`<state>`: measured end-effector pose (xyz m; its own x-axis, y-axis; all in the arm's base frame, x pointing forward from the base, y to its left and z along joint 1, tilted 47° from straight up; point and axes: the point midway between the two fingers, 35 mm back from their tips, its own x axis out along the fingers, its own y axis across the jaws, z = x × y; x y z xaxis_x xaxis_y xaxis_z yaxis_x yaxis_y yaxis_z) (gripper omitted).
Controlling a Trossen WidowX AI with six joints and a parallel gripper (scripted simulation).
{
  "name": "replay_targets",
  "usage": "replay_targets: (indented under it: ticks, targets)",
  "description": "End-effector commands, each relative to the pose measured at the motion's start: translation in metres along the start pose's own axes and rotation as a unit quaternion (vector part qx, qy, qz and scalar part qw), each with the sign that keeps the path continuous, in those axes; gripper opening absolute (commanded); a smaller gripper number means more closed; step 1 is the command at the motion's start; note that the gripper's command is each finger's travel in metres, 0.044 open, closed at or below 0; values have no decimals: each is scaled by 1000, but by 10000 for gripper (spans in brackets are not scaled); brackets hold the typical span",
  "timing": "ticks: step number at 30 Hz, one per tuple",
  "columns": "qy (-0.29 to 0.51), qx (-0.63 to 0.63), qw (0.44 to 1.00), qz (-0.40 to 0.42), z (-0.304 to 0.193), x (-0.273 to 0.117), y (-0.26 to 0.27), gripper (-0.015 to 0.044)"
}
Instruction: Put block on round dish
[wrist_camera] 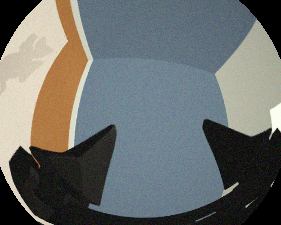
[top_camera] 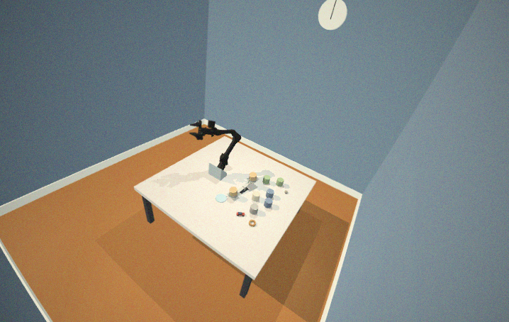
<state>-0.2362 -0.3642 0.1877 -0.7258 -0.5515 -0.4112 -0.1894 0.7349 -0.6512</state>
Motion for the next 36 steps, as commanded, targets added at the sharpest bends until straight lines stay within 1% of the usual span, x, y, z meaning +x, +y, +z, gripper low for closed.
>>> replay_targets:
  ticks: [1,9,18,27,36]
  targets:
    - [-55,11,998,-5,29,-8,-3,440]
    - [-177,37,983,0,89,-33,-5,440]
    - [-307,65,949,35,150,-73,0,440]
    - [-421,88,897,99,199,-124,15,440]
    - [-511,104,832,187,235,-182,36,440]
